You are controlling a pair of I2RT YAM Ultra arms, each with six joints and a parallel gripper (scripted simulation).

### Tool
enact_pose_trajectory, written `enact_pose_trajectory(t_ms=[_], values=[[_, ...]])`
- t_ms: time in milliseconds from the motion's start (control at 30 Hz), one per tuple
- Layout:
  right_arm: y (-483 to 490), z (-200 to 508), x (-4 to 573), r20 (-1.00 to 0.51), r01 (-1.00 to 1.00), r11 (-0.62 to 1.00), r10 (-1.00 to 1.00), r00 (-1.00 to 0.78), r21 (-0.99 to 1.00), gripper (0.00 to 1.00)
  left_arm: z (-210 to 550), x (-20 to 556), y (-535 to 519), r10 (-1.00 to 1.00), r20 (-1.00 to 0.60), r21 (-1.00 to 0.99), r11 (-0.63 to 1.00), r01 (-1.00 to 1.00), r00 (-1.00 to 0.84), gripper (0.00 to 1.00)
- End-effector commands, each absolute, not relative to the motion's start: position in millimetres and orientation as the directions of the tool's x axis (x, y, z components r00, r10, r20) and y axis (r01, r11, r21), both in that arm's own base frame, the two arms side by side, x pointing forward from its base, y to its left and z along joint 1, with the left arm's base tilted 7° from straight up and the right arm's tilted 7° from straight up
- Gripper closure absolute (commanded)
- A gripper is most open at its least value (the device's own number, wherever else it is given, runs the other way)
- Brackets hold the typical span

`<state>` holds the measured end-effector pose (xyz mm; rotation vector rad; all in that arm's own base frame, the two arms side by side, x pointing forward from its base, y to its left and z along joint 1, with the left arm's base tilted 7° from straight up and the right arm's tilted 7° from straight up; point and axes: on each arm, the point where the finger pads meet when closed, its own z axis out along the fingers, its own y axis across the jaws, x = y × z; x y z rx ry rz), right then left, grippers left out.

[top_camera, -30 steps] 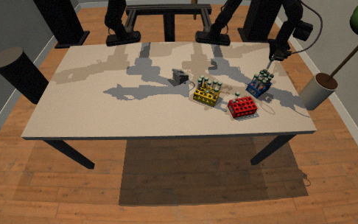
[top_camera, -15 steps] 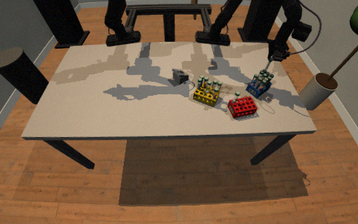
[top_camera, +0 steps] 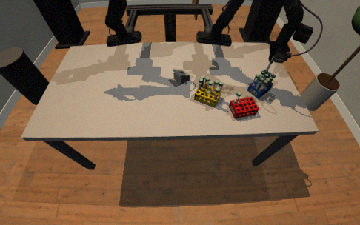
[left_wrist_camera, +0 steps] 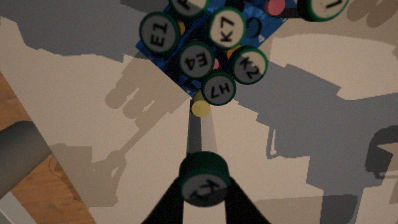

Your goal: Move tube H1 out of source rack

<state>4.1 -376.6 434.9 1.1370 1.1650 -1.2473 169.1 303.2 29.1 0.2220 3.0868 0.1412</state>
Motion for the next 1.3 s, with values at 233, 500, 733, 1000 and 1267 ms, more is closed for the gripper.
enact_pose_trajectory(t_ms=[233, 500, 733, 1000, 1267], values=[[-364, 455, -3, -0.994, 1.000, -0.012, -0.107, -0.001, 0.000, 1.00, 41, 181, 323, 0.152, -0.078, 0.153, 0.978, 0.139, -0.985, 1.00], [-364, 455, -3, -0.994, 1.000, -0.012, -0.107, -0.001, 0.000, 1.00, 39, 182, 324, 0.152, -0.079, 0.154, 0.978, 0.139, -0.985, 1.00], [-364, 455, -3, -0.994, 1.000, -0.012, -0.107, -0.001, 0.000, 1.00, 28, 175, 311, 0.150, -0.067, 0.123, 0.982, 0.141, -0.986, 1.00], [-364, 455, -3, -0.994, 1.000, -0.012, -0.107, -0.001, 0.000, 1.00, 30, 177, 313, 0.151, -0.072, 0.137, 0.981, 0.141, -0.986, 1.00], [-364, 455, -3, -0.994, 1.000, -0.012, -0.107, -0.001, 0.000, 1.00, 26, 175, 308, 0.151, -0.069, 0.129, 0.982, 0.141, -0.986, 1.00]])
